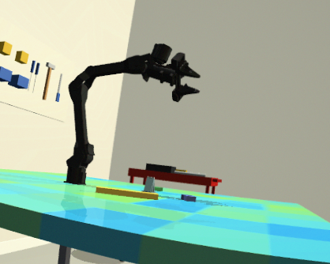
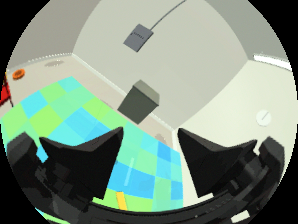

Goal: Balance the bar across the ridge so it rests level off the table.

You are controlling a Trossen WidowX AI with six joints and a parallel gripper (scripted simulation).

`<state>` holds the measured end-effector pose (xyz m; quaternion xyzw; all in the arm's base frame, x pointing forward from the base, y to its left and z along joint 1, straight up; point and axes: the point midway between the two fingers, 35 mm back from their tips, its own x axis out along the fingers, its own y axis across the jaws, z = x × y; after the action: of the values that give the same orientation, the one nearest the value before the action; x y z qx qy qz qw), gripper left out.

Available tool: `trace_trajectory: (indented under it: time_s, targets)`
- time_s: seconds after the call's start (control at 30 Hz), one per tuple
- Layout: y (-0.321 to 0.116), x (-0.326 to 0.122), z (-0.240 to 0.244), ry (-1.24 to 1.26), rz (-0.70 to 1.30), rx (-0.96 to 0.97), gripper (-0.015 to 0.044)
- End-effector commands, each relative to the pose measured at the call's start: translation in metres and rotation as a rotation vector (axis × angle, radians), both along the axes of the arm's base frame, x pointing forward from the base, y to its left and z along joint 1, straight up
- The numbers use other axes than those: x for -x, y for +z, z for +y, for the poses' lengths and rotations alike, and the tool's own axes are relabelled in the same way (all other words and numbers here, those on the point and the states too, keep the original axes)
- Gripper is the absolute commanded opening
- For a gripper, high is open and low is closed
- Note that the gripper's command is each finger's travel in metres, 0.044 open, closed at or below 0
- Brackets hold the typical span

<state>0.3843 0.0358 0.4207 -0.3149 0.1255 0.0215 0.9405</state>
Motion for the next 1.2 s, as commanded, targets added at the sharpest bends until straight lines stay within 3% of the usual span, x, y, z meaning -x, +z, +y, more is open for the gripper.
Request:
trace_trajectory:
  time_s: [0.0, 0.53, 1.17]
  targets:
    - [-0.036, -0.012, -0.016, -0.027, 0.121, 0.029, 0.0315]
    - [-0.173, -0.01, -0.097, -0.12, 0.646, 0.072, 0.0315]
    - [-0.295, 0.07, -0.168, -0.144, 1.241, -0.124, 0.0315]
